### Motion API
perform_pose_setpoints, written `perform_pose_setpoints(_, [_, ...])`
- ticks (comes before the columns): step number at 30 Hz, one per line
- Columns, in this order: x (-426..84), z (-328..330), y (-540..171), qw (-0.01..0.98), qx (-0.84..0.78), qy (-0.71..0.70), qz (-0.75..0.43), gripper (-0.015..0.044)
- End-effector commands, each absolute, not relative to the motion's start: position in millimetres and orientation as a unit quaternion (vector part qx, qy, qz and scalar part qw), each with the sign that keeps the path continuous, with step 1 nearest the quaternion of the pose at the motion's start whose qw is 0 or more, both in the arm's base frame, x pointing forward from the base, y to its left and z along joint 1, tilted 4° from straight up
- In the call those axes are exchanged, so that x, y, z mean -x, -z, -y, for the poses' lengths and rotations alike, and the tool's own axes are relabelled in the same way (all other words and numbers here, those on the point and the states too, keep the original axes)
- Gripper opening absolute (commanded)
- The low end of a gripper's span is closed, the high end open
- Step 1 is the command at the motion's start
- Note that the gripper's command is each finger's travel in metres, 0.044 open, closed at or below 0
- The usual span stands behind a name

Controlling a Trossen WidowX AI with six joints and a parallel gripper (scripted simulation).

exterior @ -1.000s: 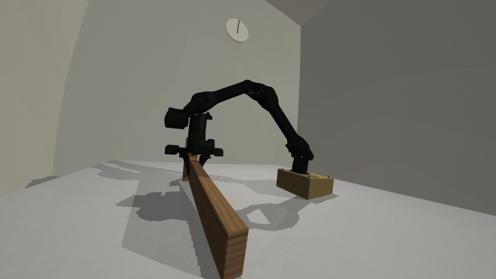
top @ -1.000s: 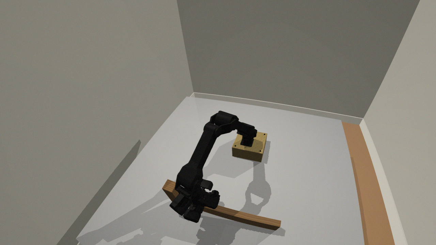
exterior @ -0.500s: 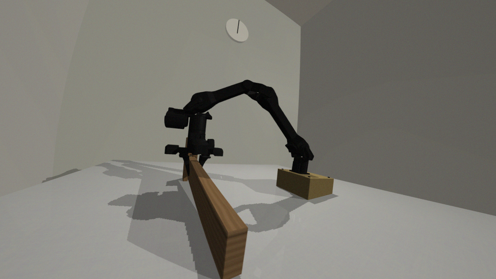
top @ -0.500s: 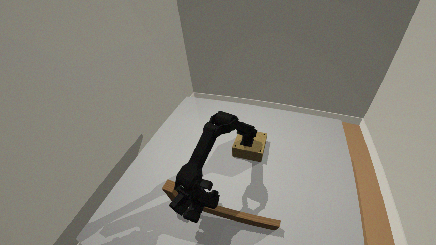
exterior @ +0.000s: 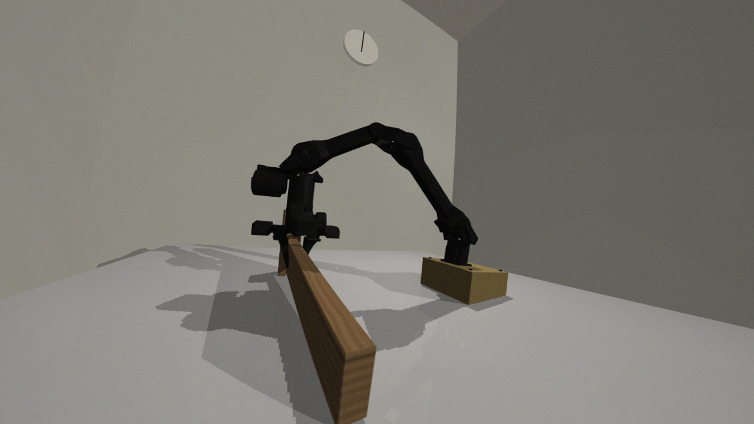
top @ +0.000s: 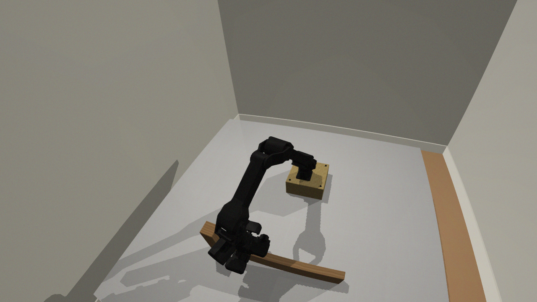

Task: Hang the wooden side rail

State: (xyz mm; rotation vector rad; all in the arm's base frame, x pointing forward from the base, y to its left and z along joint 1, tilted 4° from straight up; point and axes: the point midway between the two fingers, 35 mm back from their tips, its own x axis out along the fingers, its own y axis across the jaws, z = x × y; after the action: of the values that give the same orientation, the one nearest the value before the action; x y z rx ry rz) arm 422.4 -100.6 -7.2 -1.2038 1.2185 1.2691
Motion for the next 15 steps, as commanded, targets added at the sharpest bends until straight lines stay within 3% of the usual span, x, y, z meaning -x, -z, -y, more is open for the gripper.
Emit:
perform_pose_setpoints(1, [-423.0, 103.3, 5.6, 0.482, 0.498, -0.519, -0.500, 0.0000])
perform_pose_setpoints(15, [-424.0, 104.5, 4.5, 0.482, 0.498, -0.519, -0.500, 0.0000])
